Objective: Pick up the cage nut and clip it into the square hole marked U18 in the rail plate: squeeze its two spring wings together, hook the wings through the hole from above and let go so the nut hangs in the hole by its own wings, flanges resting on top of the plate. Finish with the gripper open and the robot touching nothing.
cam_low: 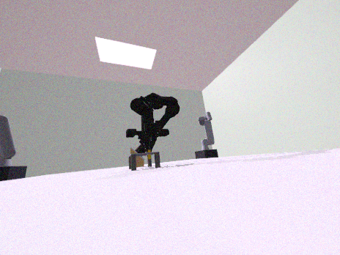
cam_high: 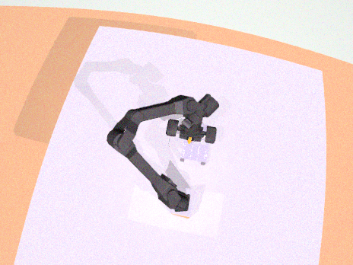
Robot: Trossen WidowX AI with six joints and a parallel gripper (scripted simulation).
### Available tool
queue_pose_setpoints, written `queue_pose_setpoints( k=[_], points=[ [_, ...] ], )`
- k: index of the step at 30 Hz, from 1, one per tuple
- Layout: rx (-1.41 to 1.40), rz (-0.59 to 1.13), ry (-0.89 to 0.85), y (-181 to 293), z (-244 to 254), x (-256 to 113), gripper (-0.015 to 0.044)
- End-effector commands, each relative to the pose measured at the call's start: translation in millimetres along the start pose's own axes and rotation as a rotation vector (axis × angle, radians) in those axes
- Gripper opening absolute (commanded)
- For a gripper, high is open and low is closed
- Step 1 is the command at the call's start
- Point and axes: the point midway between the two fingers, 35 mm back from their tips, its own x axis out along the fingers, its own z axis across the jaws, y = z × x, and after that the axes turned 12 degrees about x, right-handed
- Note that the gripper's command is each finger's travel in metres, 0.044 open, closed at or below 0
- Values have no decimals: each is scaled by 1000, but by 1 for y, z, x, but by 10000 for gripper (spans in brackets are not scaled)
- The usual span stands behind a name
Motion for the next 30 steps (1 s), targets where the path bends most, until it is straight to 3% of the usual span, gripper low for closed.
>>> queue_pose_setpoints(
  k=[1, 10, 25, 30],
  points=[
    [-4, -4, -1, -1, -1, 0, 37],
    [-4, -4, -1, -1, -1, 0, 37],
    [1, -1, 0, 0, -1, 0, 431],
    [0, -7, 0, -1, -1, -11, 440]
  ],
)
